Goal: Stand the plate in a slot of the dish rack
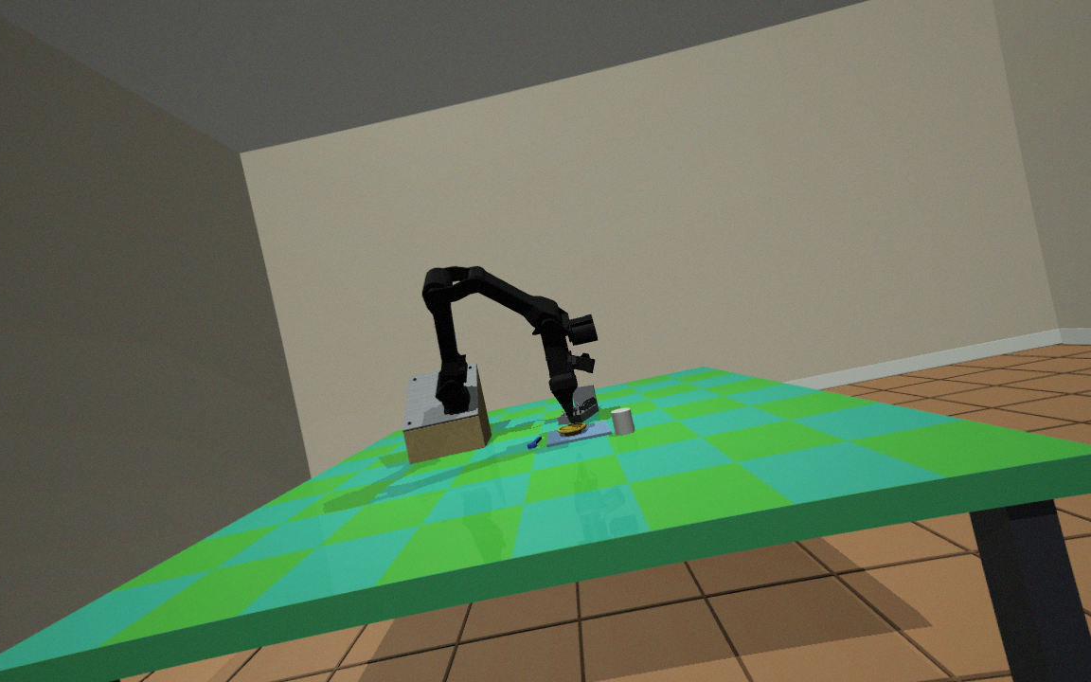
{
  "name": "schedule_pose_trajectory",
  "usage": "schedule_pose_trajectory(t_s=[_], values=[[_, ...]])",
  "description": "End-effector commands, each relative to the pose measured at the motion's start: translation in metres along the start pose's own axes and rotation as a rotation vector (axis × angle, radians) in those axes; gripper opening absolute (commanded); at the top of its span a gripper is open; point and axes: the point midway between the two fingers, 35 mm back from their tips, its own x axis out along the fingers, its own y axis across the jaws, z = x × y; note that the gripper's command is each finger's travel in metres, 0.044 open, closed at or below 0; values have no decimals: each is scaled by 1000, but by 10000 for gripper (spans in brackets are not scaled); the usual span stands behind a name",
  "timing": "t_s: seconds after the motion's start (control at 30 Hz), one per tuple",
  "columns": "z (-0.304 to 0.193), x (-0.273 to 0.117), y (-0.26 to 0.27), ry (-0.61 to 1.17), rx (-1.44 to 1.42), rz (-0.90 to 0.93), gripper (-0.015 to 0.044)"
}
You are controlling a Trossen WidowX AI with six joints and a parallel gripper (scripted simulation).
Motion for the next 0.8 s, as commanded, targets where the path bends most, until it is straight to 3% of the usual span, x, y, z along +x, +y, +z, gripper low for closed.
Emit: schedule_pose_trajectory(t_s=[0.0,0.77], values=[[-1,9,2,11,-12,-3,400],[-4,45,0,11,-13,-6,400]])
